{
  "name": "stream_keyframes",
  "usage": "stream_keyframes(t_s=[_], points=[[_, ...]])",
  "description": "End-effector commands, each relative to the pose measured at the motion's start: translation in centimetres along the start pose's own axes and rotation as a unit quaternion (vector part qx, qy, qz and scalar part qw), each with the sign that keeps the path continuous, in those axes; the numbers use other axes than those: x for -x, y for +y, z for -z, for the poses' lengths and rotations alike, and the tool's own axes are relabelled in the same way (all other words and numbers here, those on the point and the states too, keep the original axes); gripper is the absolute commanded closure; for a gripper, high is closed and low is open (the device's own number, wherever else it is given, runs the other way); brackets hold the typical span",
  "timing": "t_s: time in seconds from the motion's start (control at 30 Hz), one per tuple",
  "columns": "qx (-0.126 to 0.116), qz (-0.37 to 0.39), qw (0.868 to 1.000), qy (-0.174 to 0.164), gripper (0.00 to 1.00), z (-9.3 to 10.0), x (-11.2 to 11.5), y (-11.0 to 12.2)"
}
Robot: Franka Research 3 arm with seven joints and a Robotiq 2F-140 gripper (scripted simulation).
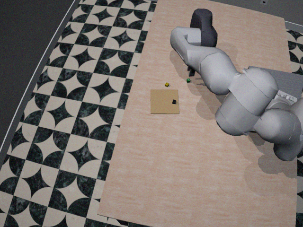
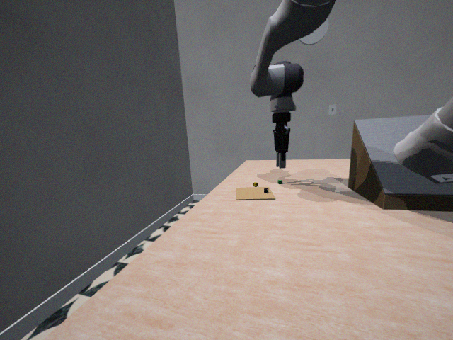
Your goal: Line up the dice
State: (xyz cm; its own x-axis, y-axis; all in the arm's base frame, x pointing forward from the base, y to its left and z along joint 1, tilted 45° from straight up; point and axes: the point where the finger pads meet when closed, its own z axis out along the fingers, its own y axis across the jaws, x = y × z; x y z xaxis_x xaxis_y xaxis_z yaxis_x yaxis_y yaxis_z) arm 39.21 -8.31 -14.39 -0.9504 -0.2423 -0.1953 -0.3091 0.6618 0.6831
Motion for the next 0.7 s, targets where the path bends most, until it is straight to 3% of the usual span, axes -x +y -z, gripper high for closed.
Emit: stream_keyframes(t_s=[0.0, 0.67], points=[[0.001, -0.004, 1.000, 0.000, 0.81, -0.1, 0.1, 0.0], [0.001, -0.004, 1.000, 0.000, 0.81, -2.1, 0.1, 0.0]])
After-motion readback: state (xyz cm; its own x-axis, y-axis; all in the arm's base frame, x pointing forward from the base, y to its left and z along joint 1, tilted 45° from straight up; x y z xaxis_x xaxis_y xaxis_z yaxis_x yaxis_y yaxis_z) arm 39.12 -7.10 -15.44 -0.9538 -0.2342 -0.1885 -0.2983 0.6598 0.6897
